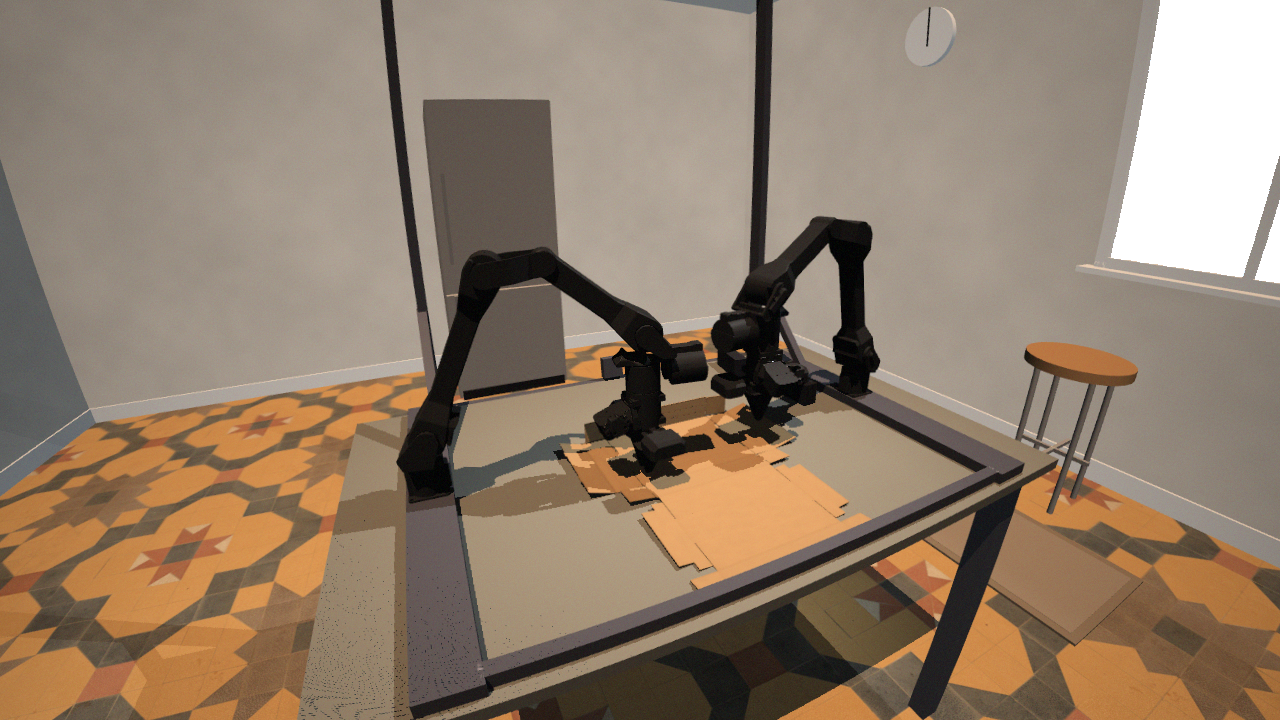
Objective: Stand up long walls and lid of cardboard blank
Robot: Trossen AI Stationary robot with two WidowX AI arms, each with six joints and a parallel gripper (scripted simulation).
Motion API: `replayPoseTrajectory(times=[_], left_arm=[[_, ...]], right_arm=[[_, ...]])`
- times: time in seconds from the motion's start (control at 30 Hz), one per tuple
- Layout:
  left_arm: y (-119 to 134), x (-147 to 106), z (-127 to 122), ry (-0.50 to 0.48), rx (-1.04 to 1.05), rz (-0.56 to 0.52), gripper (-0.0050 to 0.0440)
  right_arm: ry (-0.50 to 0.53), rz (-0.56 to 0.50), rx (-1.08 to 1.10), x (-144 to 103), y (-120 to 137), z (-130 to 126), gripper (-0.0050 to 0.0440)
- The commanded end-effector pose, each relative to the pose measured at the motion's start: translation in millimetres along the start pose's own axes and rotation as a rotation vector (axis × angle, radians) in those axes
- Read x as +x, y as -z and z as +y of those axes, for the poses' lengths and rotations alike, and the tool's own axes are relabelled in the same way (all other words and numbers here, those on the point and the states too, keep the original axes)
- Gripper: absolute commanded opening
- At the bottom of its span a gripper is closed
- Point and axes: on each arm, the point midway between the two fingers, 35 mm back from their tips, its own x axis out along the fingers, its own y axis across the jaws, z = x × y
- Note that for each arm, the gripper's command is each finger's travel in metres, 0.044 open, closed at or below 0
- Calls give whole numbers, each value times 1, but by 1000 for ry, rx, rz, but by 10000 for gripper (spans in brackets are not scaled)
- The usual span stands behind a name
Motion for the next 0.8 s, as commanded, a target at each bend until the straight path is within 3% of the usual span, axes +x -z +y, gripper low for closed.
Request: replayPoseTrajectory(times=[0.0,0.47,0.5,0.67,0.73,0.77], left_arm=[[0,-15,-3,22,1,2,0],[0,-16,-3,22,2,2,0],[-1,-14,-2,17,4,-3,22],[-7,-13,-6,17,153,-4,142],[-7,-13,-6,17,153,-4,142],[-8,-13,-6,17,180,-4,166]], right_arm=[[1,-7,0,6,-4,-1,98],[-1,5,0,13,-9,-1,98],[-8,46,-9,-4,1,0,122],[-15,41,-266,-8,-1,7,242],[-15,41,-266,-8,-1,7,242],[-17,39,-362,-9,-2,8,266]])
